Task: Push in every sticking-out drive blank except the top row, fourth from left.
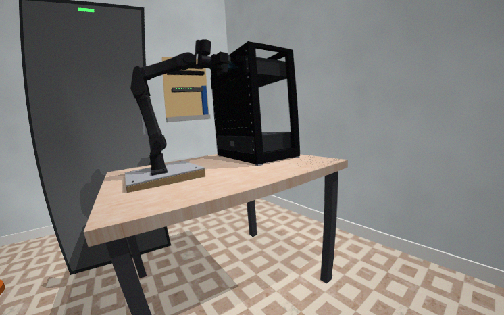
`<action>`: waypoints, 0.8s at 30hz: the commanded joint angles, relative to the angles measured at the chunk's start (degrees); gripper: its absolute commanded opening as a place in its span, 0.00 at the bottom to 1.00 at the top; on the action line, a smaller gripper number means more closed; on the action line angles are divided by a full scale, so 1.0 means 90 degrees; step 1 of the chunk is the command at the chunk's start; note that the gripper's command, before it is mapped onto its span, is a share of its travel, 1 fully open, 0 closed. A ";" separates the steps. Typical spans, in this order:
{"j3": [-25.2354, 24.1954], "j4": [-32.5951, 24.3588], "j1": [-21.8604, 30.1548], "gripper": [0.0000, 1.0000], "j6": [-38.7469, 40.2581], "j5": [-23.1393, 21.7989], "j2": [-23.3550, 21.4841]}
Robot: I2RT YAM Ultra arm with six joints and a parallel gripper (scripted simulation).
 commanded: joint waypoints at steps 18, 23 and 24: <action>-0.0819 -0.0070 -0.0777 0.00 -0.0076 -0.0505 -0.1453; -0.0949 -0.0325 -0.1139 0.00 -0.0079 -0.0866 -0.1883; -0.0939 -0.0338 -0.1166 0.00 -0.0079 -0.0896 -0.1902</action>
